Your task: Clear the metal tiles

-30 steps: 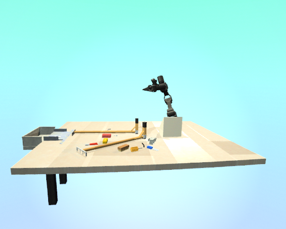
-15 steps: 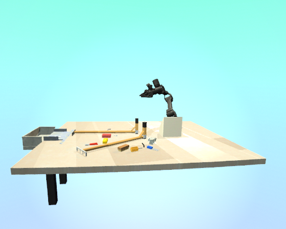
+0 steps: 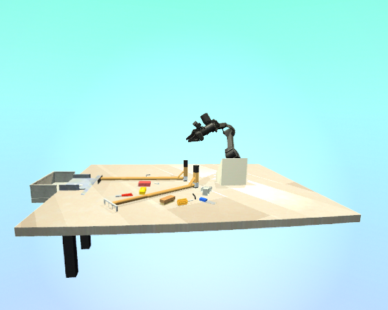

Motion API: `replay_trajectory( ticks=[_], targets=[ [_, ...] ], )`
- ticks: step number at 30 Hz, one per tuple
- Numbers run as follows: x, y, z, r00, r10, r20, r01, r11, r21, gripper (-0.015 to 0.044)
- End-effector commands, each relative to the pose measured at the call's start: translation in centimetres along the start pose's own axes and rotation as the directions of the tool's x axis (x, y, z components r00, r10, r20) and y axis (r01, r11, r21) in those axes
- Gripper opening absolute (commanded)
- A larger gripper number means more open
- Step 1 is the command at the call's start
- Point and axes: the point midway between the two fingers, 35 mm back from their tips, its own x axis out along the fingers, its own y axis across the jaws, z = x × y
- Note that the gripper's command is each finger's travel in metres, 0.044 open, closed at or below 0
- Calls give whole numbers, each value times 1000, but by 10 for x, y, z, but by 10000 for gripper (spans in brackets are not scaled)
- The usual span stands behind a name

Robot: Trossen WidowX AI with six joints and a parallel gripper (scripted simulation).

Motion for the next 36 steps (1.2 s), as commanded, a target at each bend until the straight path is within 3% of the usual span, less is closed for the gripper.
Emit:
replay_trajectory(
  ticks=[1, 25, 36],
  targets=[
    [15, 2, -20, 998, 3, -63, -3, 1000, -4, 440],
    [65, -6, -119, 932, 18, -362, 0, 999, 51, 440],
    [60, -5, -114, 926, 22, -377, -1, 998, 56, 440]
  ],
)
